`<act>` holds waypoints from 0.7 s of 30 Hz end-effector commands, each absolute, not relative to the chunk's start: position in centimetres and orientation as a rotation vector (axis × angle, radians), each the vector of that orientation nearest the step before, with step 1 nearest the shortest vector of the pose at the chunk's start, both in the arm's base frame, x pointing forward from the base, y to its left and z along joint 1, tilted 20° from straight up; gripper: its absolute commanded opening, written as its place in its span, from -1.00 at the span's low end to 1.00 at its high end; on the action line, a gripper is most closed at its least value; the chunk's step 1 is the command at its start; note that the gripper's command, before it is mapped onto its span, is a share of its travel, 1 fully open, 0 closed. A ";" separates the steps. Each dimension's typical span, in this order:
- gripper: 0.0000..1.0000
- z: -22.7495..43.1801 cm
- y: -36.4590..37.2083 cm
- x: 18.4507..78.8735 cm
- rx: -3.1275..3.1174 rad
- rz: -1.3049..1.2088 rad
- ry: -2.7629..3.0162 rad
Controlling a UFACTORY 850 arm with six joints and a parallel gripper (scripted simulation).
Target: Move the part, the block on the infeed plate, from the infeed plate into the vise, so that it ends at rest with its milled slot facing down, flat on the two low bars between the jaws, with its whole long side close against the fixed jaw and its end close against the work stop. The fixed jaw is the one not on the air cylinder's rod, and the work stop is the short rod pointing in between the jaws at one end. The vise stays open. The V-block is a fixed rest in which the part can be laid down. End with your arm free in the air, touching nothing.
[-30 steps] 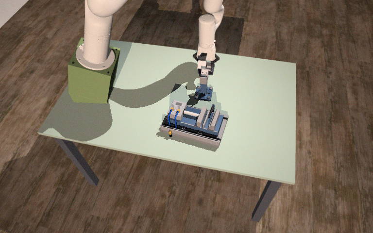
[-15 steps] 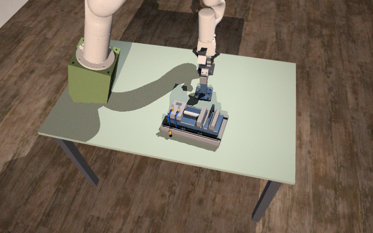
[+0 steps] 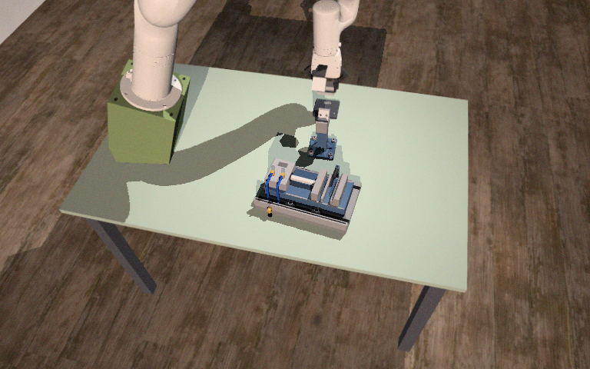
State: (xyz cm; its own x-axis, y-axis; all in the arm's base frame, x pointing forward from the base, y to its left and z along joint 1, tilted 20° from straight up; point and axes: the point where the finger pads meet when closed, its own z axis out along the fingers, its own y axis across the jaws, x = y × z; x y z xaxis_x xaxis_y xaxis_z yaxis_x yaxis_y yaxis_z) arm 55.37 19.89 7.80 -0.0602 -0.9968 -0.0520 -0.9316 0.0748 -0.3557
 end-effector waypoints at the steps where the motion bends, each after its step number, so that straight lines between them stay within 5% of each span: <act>1: -1.00 9.5 19.9 54.9 -1.943 -0.335 2.087; 21: -1.00 14.5 19.8 52.9 -1.943 -0.335 2.087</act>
State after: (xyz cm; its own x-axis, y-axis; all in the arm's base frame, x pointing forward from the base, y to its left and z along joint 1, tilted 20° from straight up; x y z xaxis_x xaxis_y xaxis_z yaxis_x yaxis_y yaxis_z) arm 53.32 19.80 13.26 -0.0563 -0.9964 -0.0640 -0.9226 0.0764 -0.3780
